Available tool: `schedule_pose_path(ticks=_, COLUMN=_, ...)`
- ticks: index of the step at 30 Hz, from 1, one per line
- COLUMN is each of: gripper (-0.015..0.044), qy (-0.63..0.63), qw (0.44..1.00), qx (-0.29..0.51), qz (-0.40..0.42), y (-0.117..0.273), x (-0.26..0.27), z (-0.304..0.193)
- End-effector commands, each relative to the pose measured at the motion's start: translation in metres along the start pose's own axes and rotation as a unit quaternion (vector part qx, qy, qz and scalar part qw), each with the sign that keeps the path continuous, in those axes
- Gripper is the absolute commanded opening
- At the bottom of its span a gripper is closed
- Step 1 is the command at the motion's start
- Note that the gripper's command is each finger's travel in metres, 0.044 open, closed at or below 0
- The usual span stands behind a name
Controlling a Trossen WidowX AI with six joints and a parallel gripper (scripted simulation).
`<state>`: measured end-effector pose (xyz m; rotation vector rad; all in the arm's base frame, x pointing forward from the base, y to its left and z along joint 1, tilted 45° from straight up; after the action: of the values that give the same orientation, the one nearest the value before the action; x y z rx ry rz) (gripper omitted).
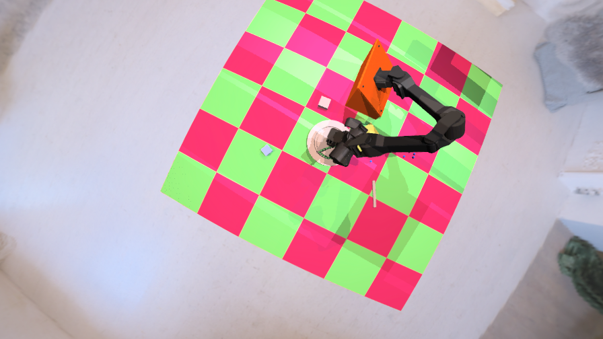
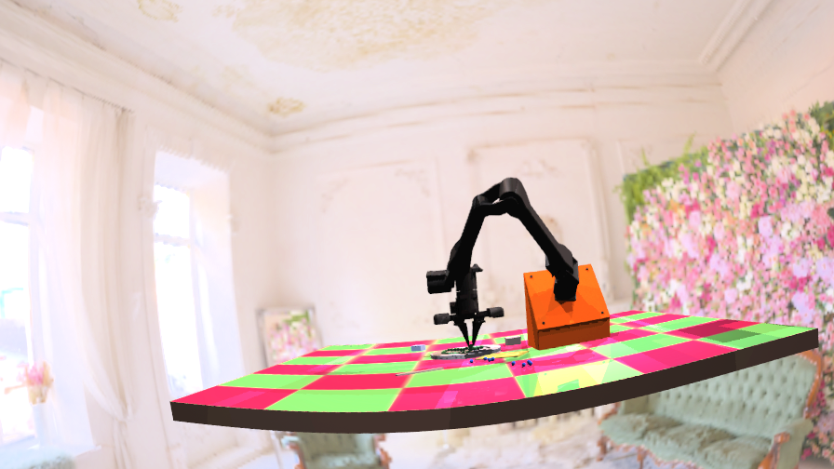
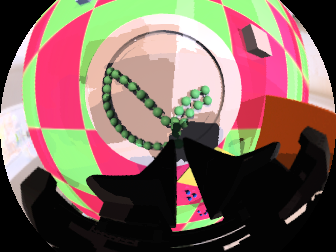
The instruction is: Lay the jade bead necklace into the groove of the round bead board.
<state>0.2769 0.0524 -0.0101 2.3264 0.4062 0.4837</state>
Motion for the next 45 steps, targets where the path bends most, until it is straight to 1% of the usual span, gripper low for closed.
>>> schedule_pose_path(ticks=1, gripper=0.0000, qy=0.003, qw=1.000, qx=-0.001, qz=0.000, y=0.002, x=0.000, z=-0.002)
schedule_pose_path(ticks=7, gripper=0.0000, qy=0.003, qw=1.000, qx=-0.001, qz=0.000, y=0.002, x=-0.007, z=-0.012)
schedule_pose_path(ticks=16, gripper=0.0000, qy=0.003, qw=1.000, qx=-0.001, qz=0.000, y=0.001, x=-0.007, z=-0.012)
schedule_pose_path(ticks=26, gripper=0.0000, qy=0.003, qw=1.000, qx=0.000, qz=0.000, y=-0.014, x=-0.007, z=-0.012)
schedule_pose_path(ticks=45, gripper=0.0000, qy=0.003, qw=1.000, qx=0.000, qz=0.000, y=-0.014, x=-0.007, z=-0.012)
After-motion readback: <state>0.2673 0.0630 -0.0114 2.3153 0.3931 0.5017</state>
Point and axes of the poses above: the point midway between the two fingers, 35 mm back from their tips, its own y axis back along the fingers, its own x axis across the jaws, z = x × y, the point moved 8 cm from there along y, back along the fingers, and after that the axes turned 13 degrees about y, right-handed, at the moved point
